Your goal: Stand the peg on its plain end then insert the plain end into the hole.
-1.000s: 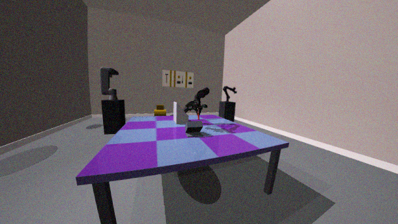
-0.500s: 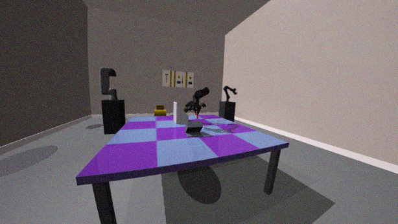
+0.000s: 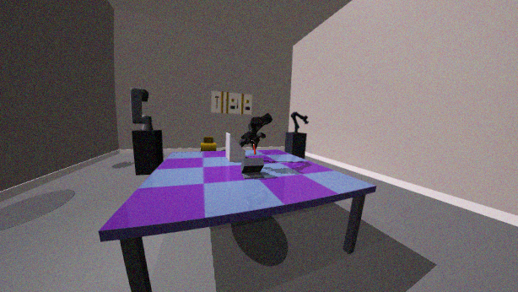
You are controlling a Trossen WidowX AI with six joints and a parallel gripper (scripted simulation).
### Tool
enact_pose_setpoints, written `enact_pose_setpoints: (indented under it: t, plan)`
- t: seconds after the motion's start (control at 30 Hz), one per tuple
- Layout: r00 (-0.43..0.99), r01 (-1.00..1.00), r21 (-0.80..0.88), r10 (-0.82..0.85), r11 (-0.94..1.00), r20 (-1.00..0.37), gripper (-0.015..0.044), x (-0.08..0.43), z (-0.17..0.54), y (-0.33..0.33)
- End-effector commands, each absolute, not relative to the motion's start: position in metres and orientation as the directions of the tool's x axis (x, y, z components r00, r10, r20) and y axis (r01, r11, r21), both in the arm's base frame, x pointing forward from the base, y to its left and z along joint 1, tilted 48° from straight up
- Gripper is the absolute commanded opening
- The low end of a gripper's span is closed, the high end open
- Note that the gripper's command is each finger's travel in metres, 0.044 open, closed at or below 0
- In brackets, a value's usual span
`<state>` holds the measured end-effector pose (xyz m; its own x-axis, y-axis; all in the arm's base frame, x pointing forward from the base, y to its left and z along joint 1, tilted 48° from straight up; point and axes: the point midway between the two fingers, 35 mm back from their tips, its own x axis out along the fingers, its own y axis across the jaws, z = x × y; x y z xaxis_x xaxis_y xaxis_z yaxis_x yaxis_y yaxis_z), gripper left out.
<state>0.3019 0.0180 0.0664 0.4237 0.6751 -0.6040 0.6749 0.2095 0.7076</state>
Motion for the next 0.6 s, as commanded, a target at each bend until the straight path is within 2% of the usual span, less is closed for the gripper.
enact_pose_setpoints:
  t: [0.0,0.57]
  plan:
    - [0.447,0.686,0.707,0.668,0.172,-0.595,0.0000,0.305,0.062,0.012]
    - [0.538,0.688,0.723,0.626,0.061,-0.564,0.0000,0.318,0.052,-0.012]
